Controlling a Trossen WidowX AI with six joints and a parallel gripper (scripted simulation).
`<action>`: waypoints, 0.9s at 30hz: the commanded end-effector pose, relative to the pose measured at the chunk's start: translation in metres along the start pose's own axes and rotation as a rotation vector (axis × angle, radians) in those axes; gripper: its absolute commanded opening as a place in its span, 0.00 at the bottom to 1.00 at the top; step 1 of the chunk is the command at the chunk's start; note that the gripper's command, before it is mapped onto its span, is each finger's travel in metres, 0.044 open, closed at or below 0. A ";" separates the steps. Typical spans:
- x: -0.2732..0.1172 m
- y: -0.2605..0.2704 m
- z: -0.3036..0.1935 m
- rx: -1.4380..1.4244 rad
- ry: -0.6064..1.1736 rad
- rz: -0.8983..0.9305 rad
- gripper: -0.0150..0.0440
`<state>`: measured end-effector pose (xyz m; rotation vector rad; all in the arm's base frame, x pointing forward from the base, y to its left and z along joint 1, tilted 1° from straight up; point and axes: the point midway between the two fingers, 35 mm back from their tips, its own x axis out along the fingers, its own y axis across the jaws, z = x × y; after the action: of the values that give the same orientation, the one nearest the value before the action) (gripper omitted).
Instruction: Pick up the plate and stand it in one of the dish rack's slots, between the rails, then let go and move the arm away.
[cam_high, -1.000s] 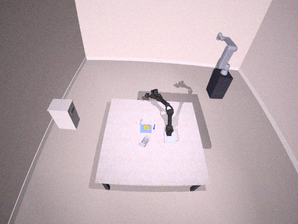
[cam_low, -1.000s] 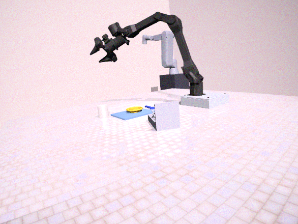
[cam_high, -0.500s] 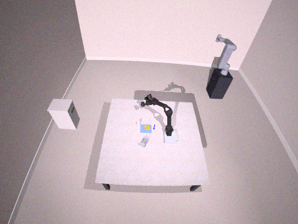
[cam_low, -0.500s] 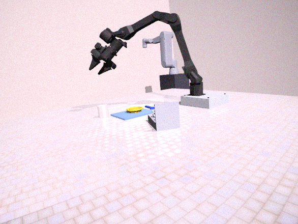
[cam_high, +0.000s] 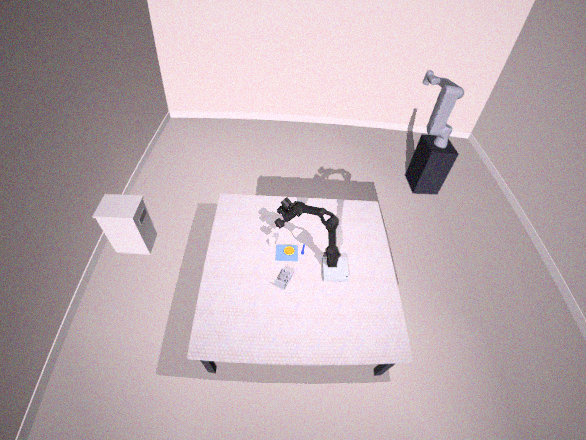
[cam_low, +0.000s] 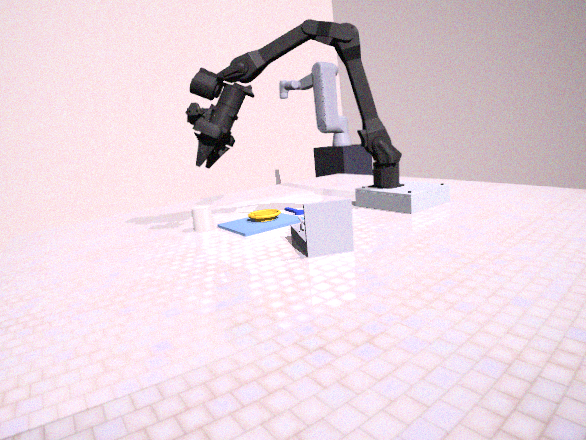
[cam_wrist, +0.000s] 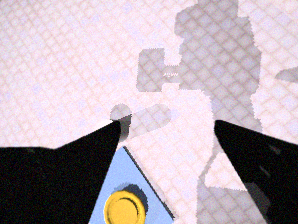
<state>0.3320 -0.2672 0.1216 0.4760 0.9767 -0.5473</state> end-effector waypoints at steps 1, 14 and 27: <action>0.005 0.018 -0.031 -0.113 0.103 0.000 0.93; 0.006 0.058 -0.112 -0.448 0.379 0.020 0.93; 0.001 0.073 -0.149 -0.625 0.515 0.036 0.93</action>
<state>0.2862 -0.1243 0.0616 0.0788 1.5342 -0.0761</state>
